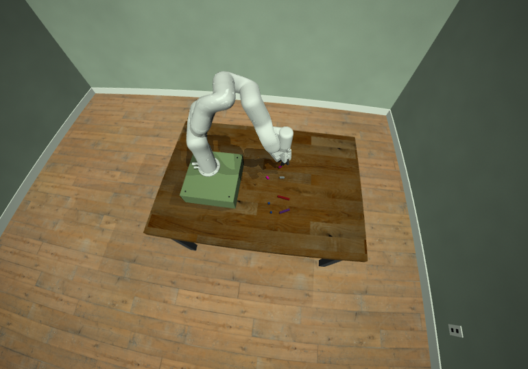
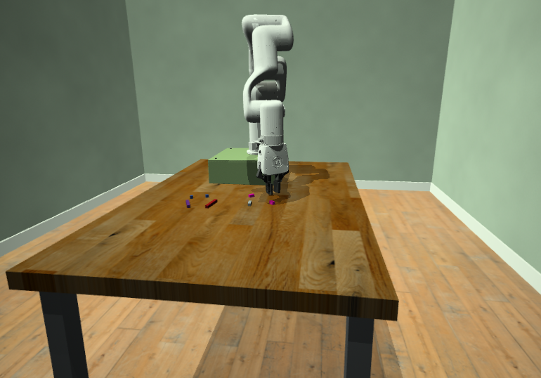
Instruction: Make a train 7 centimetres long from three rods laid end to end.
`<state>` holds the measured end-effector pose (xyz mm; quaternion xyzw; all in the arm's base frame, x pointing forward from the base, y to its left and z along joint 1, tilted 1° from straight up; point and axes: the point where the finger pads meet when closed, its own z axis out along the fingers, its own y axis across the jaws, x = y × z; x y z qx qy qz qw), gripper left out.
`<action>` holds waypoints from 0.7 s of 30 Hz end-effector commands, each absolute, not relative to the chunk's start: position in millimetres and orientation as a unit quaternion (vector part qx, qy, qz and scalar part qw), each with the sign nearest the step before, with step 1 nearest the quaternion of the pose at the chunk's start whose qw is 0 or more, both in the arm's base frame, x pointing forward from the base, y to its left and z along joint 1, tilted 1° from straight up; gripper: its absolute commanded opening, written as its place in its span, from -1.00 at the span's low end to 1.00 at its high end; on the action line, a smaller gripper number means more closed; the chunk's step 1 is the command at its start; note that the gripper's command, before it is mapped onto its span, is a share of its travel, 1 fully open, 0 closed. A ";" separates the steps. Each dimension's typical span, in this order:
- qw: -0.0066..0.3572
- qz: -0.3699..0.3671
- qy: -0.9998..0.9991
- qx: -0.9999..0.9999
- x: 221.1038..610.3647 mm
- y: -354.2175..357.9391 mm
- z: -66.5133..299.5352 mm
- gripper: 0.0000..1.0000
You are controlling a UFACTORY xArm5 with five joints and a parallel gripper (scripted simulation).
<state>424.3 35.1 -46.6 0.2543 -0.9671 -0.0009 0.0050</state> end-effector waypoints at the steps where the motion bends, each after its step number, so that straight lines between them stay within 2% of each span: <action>1: 0.003 -0.001 -0.967 0.254 425.9 35.2 -47.1 -0.51; 21: 0.003 -0.001 -0.967 0.254 426.0 34.5 -68.5 -0.51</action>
